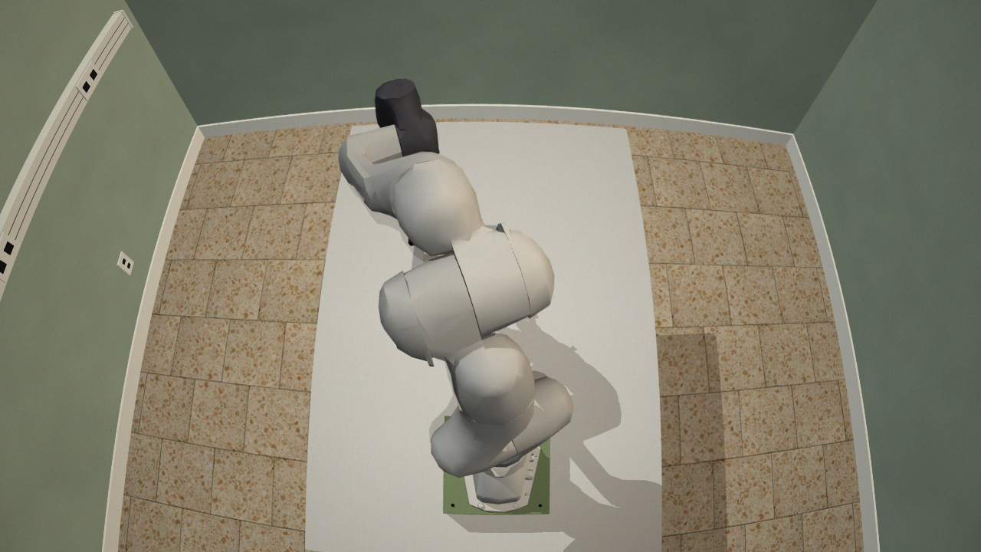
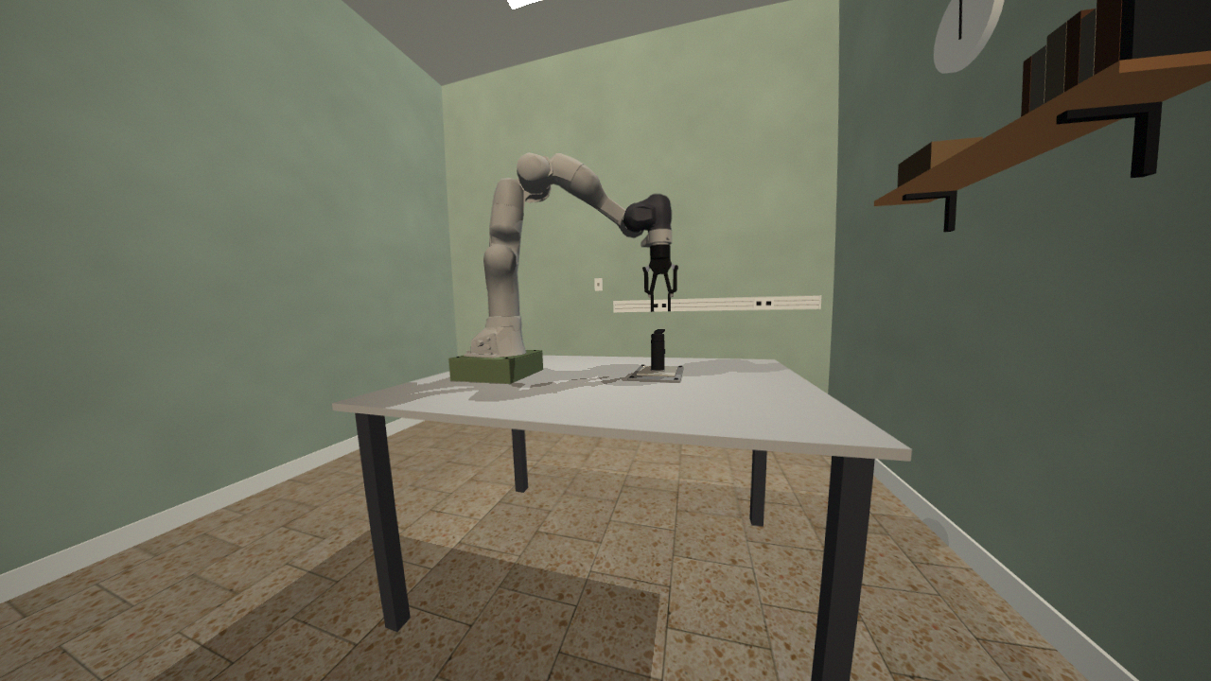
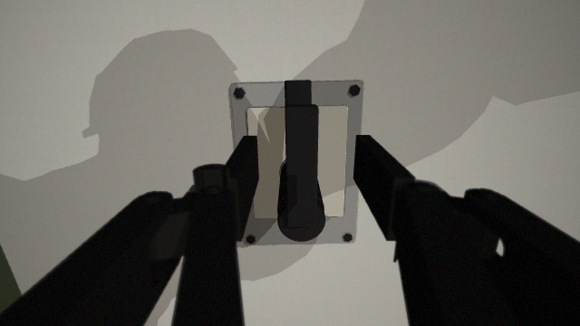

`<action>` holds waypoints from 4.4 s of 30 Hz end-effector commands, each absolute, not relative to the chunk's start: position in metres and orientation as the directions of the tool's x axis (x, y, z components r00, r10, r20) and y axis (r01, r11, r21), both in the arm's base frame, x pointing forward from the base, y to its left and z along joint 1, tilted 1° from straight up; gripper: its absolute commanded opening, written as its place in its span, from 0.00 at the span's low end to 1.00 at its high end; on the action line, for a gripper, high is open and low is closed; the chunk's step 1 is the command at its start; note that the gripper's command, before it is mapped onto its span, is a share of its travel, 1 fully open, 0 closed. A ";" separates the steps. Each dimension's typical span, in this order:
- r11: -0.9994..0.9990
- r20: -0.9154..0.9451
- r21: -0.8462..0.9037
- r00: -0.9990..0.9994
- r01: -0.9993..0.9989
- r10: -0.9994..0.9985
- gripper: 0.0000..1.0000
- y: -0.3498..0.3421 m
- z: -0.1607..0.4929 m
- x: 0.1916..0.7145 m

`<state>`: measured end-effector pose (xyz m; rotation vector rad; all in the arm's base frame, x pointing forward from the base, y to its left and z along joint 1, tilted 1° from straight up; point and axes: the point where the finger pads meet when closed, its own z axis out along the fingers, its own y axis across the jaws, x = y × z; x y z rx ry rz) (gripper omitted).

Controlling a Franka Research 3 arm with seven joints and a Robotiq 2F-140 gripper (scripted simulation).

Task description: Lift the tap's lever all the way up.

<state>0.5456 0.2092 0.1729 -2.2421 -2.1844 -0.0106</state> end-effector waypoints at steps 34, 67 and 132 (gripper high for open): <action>-0.020 0.009 -0.005 0.020 1.000 1.000 0.44 0.208 0.145 0.545; -0.020 0.009 -0.005 0.020 1.000 1.000 0.44 0.209 0.117 0.545; -0.020 0.009 -0.005 0.020 1.000 1.000 0.44 0.210 0.117 0.545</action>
